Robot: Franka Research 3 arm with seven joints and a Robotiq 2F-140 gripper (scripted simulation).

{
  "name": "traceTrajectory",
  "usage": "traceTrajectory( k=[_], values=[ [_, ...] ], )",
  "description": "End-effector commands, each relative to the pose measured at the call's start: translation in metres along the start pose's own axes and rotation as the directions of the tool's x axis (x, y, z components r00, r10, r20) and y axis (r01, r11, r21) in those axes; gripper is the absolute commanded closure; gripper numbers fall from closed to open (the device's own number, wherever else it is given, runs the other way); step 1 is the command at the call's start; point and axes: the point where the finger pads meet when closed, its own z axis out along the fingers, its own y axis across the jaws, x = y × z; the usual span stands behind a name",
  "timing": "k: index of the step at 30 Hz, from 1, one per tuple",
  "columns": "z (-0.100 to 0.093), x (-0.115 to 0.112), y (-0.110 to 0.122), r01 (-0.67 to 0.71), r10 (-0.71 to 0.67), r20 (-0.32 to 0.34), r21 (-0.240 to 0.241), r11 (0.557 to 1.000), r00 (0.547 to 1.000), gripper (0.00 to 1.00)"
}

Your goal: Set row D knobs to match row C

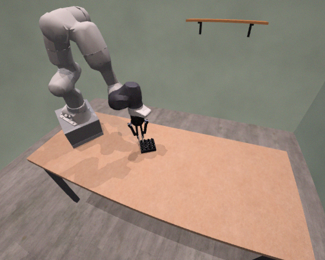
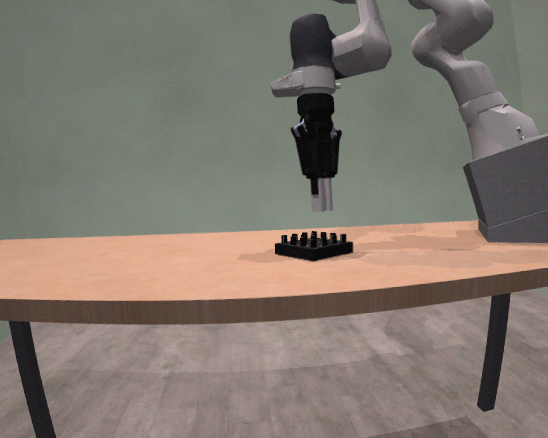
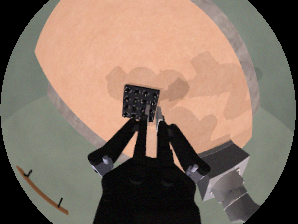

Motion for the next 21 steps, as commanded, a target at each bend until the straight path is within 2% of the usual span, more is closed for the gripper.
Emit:
traceTrajectory(
  k=[1, 20, 21],
  values=[
    [-0.0007, -0.0005, 0.0, -0.153, 0.153, -0.029, 0.009, 0.988, 0.988, 0.88],
    [-0.0025, -0.0005, 0.0001, -0.384, 0.384, -0.025, 0.016, 0.923, 0.923, 0.88],
    [-0.0028, -0.0005, 0.0001, -0.42, 0.42, -0.025, 0.017, 0.908, 0.907, 0.88]
  ],
)
